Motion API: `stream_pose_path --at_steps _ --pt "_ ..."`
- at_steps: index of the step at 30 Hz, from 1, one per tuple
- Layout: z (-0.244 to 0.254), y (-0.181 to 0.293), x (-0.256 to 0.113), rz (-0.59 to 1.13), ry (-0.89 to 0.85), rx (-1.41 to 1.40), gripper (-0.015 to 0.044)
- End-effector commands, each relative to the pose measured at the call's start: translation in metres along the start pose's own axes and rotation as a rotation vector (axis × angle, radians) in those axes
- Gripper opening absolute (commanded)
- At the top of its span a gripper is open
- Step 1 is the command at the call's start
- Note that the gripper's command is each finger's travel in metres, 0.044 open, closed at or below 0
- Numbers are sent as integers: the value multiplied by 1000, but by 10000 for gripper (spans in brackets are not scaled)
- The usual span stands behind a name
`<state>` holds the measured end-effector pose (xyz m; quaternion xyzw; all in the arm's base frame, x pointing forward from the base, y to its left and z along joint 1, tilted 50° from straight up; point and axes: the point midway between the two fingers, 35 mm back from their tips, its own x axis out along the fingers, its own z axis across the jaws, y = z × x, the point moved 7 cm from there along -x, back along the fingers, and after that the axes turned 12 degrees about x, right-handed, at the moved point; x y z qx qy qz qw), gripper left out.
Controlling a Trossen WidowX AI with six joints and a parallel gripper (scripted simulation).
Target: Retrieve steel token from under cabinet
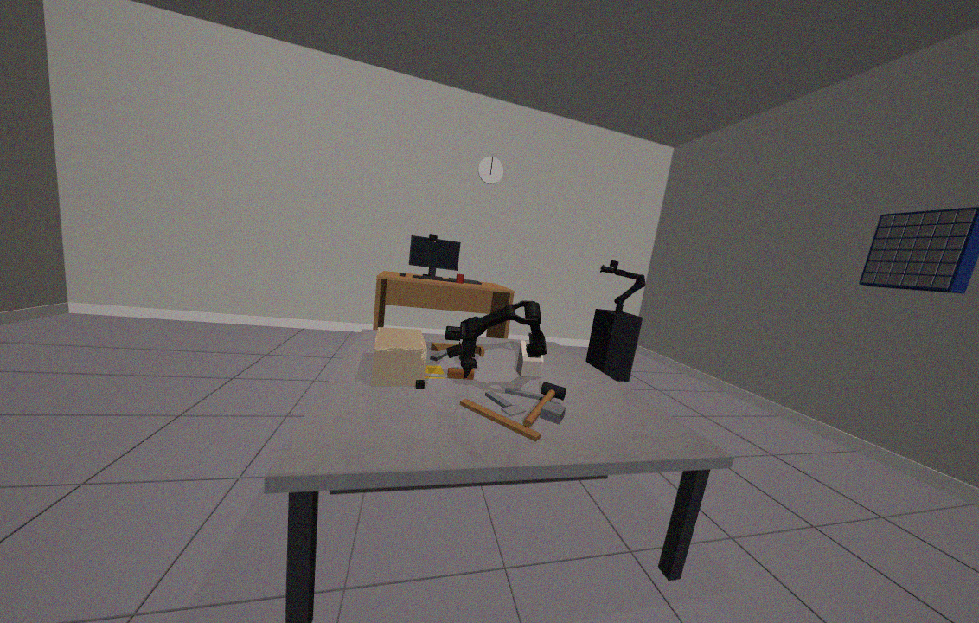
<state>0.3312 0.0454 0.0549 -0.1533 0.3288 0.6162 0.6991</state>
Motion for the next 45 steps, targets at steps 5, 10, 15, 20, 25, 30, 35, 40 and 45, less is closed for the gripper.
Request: stream_pose_path --at_steps 5,10,15,20,25,30,35,40,45 --pt "-2 12 1 6 2 9 0" --pt "-3 17 1 6 2 9 0" --pt "-4 22 1 6 2 9 0" --pt "-5 28 1 6 2 10 0" --pt "-6 33 1 6 2 10 0" --pt "-7 38 1 6 3 10 0" --pt "-8 44 1 7 3 10 0" --pt "-9 49 1 7 3 10 0" --pt "-10 55 1 7 3 11 0"
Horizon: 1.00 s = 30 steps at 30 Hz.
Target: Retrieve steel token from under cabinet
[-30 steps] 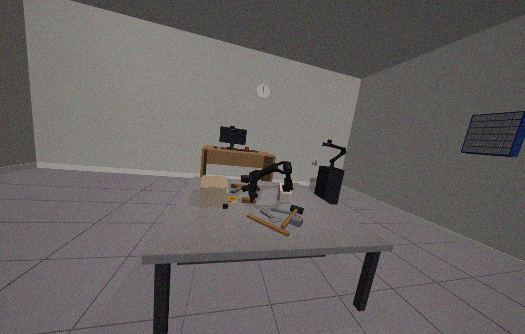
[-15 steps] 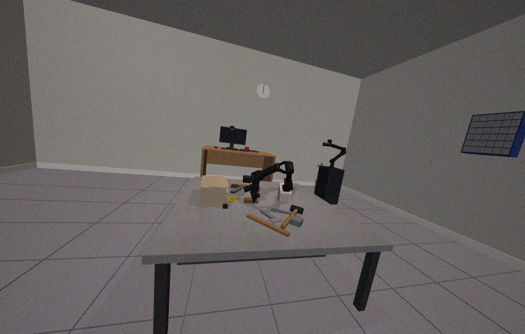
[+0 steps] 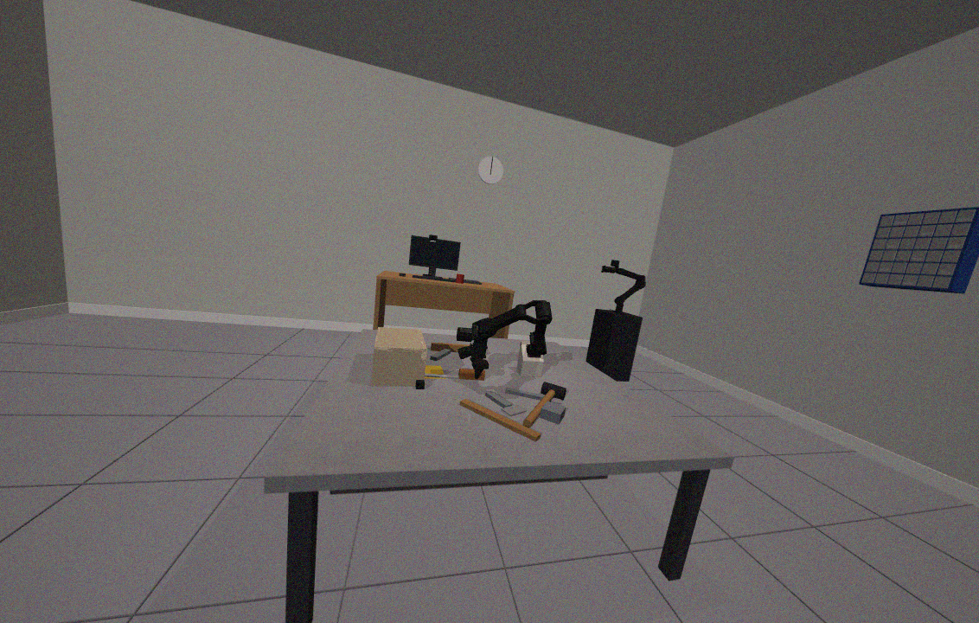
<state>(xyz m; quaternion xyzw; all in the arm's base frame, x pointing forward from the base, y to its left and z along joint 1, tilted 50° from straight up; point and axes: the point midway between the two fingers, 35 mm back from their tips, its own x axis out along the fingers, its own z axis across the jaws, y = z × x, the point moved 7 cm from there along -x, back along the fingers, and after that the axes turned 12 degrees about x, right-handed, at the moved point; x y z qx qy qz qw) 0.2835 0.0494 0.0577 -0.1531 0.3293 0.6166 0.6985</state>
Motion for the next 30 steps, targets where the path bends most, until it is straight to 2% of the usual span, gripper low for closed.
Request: stream_pose_path --at_steps 1,30 --pt "-2 8 1 5 2 10 0" --pt "-7 42 1 6 2 11 0"
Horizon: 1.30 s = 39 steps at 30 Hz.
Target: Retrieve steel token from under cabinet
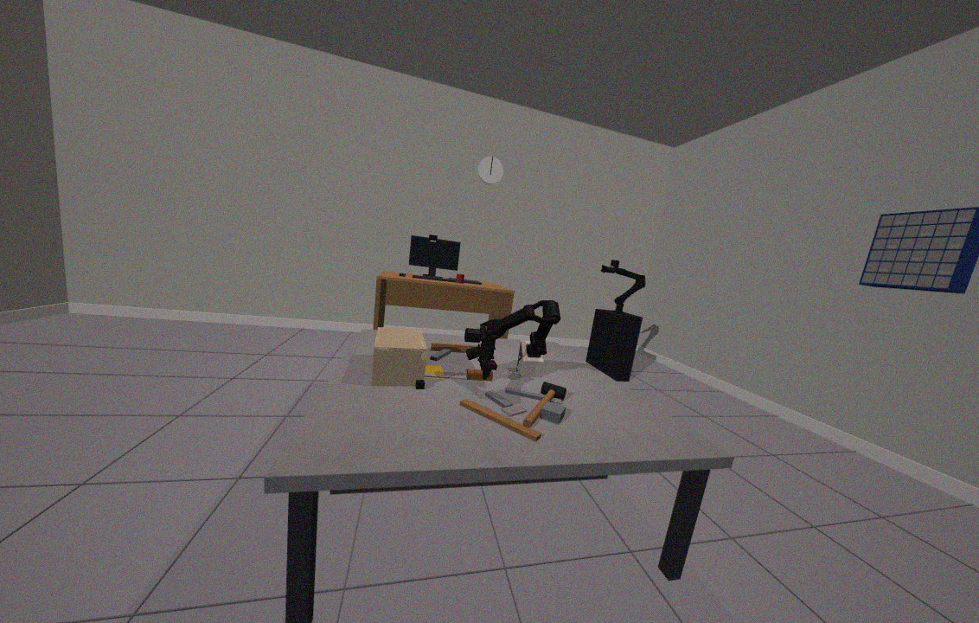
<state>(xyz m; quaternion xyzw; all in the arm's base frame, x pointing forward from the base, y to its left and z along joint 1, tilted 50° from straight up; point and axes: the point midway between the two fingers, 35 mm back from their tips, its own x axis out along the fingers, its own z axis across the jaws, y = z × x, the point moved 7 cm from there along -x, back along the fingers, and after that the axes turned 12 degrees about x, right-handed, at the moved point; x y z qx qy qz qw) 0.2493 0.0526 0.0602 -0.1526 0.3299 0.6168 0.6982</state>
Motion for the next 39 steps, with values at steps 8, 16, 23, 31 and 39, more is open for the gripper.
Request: stream_pose_path --at_steps 8,16,23,31,39 --pt "-3 17 1 5 2 10 0" --pt "-5 27 1 6 2 11 0" --pt "-3 24 0 0 0 2 0" --pt "2 27 -1 2 1 6 0" --pt "7 31 -3 4 1 11 0"
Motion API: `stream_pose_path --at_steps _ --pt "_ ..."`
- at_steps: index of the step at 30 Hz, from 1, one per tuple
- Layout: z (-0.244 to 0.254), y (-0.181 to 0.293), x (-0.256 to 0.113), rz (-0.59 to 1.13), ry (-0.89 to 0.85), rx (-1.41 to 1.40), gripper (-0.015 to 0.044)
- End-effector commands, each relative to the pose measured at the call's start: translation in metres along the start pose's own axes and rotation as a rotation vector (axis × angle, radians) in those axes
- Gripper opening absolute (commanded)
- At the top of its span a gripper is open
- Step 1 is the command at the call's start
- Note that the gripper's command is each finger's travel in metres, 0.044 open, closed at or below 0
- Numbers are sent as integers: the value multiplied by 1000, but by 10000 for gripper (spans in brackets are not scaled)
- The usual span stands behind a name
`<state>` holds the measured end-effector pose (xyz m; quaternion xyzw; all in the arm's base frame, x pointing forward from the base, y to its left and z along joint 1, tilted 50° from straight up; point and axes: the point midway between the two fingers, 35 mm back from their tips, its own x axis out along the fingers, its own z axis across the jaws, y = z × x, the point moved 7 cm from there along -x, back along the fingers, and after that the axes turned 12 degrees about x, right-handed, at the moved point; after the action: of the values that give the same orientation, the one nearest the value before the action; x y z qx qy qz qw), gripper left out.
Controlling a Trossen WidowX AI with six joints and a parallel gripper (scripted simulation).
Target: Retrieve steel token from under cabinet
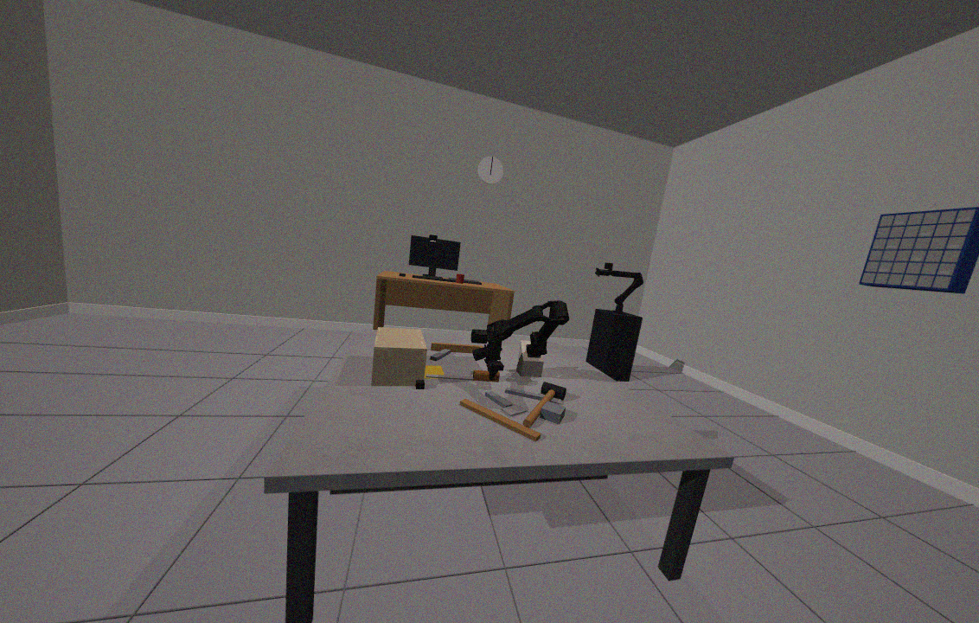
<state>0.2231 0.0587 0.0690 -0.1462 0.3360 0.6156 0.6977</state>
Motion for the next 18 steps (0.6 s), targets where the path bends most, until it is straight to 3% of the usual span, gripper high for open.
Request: stream_pose_path --at_steps 1,10,18 --pt "5 3 -2 -1 0 -5 0" --pt "11 7 -3 1 0 0 0" --pt "7 5 -2 6 2 10 200"
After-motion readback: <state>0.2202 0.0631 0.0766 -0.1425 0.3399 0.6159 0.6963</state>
